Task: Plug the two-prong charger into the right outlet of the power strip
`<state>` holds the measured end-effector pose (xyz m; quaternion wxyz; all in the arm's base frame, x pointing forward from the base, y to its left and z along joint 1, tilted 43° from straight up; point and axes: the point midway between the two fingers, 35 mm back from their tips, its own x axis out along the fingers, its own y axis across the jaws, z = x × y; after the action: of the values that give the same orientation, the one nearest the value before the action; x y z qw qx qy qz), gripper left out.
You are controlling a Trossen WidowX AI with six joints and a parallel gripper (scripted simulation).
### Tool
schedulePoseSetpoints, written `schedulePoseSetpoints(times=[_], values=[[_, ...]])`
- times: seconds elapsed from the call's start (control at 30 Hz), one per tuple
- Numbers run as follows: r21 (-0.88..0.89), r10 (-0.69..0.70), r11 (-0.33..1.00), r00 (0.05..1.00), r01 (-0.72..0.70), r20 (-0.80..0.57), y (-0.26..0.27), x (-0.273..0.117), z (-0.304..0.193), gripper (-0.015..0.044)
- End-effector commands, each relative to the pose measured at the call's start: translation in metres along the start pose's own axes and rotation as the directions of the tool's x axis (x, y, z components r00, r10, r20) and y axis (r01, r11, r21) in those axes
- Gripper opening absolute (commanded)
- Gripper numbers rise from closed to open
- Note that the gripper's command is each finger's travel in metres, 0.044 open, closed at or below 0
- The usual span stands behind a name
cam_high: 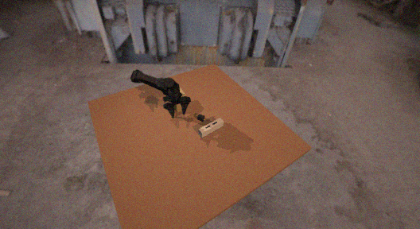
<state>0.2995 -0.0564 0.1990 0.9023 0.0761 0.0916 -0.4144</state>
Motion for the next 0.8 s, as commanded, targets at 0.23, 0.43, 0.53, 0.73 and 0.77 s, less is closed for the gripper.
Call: schedulePoseSetpoints(times=[0.23, 0.43, 0.53, 0.73, 0.77], values=[[-0.201, 0.017, 0.979, 0.992, -0.041, -0.121, 0.020, 0.007, -0.037, 0.0440], [-0.306, 0.009, 0.950, 0.982, -0.068, -0.190, 0.027, 0.010, -0.059, 0.0440], [-0.356, 0.002, 0.931, 0.974, -0.084, -0.225, 0.029, 0.011, -0.071, 0.0440], [-0.448, -0.019, 0.886, 0.956, -0.120, -0.292, 0.033, 0.012, -0.094, 0.0440], [-0.463, -0.023, 0.878, 0.953, -0.126, -0.303, 0.033, 0.012, -0.097, 0.0440]])
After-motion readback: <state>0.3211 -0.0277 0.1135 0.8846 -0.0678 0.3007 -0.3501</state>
